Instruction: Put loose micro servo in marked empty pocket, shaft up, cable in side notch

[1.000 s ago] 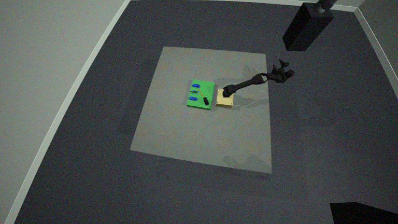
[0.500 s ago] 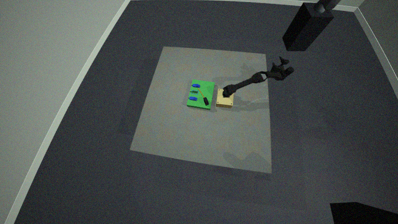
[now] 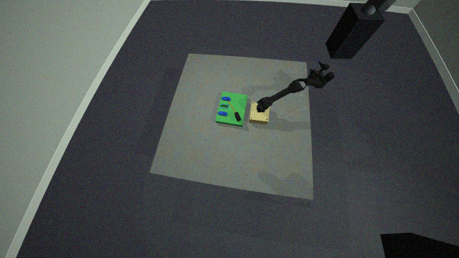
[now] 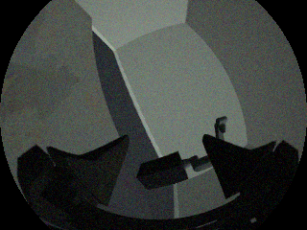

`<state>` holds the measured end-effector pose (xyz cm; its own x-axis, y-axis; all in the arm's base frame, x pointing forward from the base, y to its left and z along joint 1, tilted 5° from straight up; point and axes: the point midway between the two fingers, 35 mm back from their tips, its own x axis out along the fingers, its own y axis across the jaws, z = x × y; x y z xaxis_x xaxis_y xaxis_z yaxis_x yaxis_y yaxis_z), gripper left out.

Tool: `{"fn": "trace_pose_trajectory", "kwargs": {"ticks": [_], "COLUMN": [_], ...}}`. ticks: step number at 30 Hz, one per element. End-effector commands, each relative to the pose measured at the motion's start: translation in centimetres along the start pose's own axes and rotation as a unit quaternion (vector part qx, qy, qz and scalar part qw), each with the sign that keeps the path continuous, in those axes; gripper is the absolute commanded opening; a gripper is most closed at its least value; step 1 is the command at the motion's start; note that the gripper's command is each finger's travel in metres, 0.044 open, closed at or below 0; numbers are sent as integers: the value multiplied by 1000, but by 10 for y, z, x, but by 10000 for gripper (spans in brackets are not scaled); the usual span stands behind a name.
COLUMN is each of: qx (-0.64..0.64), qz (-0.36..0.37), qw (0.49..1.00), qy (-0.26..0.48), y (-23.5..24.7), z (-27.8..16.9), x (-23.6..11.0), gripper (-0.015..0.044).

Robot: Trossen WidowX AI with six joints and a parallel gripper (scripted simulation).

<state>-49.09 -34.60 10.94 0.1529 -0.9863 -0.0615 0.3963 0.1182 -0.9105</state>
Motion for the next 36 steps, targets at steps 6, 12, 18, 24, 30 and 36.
{"fn": "trace_pose_trajectory", "kwargs": {"ticks": [6,12,18,24,30,36], "qx": [98,179,210,287,346,403], "qz": [37,83,110,156,211,272], "qw": [994,979,970,943,912,872], "qy": [-23,-50,-58,-60,-62,-50], "y": [9,20,29,47,72,101], "z": [45,104,144,199,266,342], "x": [70,135,169,206,239,260], "gripper": [440,440,440,440,440,440]}}
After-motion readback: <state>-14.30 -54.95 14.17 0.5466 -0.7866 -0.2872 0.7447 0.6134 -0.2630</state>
